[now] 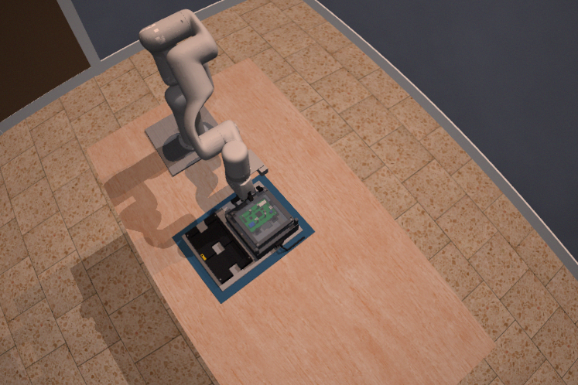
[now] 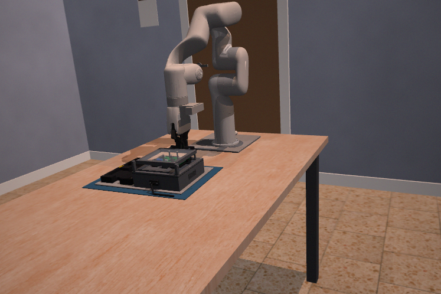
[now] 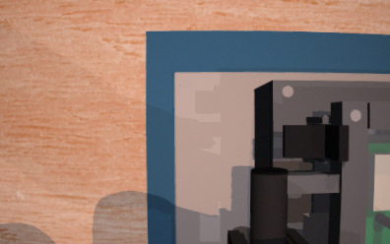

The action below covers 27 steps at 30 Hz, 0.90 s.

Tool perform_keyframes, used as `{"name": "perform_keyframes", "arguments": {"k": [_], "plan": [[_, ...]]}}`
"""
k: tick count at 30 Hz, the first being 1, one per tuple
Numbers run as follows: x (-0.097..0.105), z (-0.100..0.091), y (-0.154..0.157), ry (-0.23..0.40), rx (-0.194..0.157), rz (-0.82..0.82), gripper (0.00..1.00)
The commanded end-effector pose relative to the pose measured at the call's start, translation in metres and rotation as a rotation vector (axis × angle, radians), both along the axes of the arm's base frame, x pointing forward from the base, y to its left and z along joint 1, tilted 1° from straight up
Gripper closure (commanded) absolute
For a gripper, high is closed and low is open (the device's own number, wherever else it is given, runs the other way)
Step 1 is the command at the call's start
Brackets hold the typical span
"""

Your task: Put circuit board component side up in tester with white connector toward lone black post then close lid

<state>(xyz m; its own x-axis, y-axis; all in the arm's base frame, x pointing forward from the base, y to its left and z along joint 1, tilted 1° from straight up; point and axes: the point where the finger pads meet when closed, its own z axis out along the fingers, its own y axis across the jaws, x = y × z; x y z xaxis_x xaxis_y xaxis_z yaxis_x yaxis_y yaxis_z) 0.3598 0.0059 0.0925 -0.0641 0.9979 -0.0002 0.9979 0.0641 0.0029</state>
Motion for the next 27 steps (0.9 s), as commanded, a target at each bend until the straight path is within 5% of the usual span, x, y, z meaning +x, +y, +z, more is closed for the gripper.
{"name": "perform_keyframes", "arguments": {"k": [1, 27], "plan": [[0.002, 0.002, 0.000, -0.004, 0.000, 0.000, 0.76], [0.001, 0.017, 0.000, -0.004, 0.000, 0.000, 0.76]]}}
